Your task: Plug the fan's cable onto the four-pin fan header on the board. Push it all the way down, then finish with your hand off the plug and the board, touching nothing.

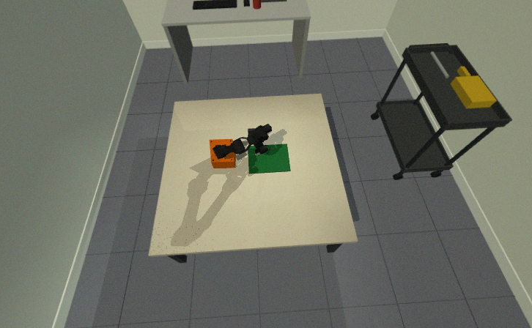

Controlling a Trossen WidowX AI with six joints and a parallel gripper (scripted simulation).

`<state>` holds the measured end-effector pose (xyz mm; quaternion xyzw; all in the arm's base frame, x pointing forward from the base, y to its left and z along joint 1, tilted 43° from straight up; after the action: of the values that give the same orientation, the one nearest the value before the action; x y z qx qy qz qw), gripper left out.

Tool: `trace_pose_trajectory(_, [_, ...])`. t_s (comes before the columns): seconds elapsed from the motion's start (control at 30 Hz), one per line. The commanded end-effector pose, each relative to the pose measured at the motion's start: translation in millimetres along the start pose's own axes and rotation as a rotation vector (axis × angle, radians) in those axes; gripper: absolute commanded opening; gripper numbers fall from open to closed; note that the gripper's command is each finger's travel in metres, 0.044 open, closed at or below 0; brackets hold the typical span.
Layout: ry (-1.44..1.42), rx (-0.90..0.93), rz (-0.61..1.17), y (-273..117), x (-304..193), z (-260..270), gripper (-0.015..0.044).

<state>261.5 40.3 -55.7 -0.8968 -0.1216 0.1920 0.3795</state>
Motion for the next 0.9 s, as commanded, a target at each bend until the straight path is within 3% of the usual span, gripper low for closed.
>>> trace_pose_trajectory(0.0, [0.01, 0.005, -0.007, -0.8, 3.0, 1.0, 0.0])
trace_pose_trajectory(0.87, [0.01, 0.004, -0.007, 6.1, 3.2, 1.0, 0.0])
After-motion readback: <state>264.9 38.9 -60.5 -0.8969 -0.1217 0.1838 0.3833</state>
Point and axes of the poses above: the point midway between the two fingers, 35 mm back from their tips, its own y axis out along the fingers, its own z axis across the jaws, x = y × z, the point moved 1 cm from there along -y, back along the fingers, and after that the axes turned 8 degrees about y, right-handed, at the moved point
